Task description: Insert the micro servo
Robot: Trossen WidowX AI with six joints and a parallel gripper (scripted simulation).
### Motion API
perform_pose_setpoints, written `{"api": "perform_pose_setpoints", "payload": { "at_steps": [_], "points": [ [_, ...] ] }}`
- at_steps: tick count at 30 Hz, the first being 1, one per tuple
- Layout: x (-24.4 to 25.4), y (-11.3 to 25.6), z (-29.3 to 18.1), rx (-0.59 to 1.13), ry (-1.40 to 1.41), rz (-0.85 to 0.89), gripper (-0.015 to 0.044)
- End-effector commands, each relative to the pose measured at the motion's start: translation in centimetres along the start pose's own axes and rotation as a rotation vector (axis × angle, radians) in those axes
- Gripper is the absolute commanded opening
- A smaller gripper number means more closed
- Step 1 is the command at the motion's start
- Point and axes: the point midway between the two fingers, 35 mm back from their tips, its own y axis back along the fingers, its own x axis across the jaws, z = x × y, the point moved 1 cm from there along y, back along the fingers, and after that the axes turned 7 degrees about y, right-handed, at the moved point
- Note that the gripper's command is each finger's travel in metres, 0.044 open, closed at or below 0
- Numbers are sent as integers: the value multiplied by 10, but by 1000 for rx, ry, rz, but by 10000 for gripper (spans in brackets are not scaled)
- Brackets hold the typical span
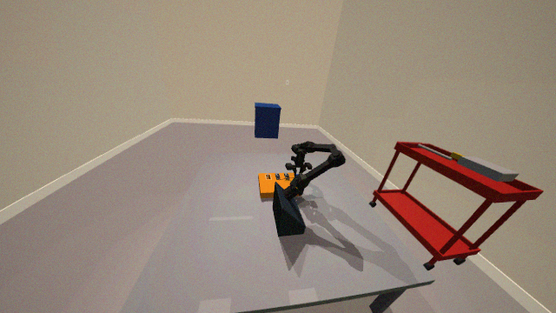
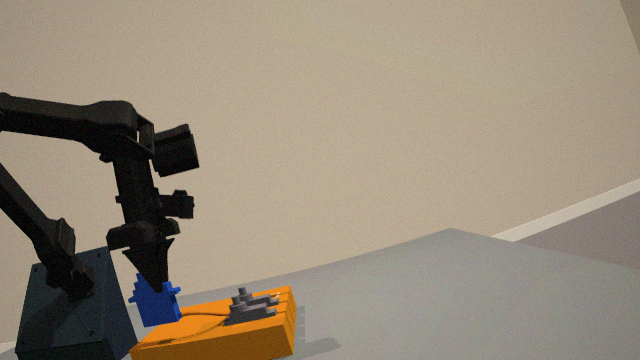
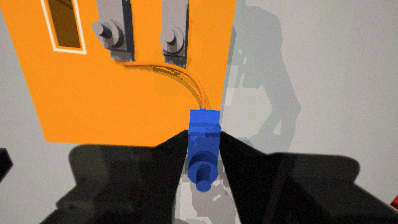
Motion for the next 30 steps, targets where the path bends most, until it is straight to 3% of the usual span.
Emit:
{"api": "perform_pose_setpoints", "payload": {
  "at_steps": [1, 8, 30],
  "points": [
    [-5, 0, 13, -2, 2, -6, 0],
    [6, 0, 15, -2, 2, -5, 0],
    [106, 0, 31, -4, 3, 1, 0]
  ]
}}
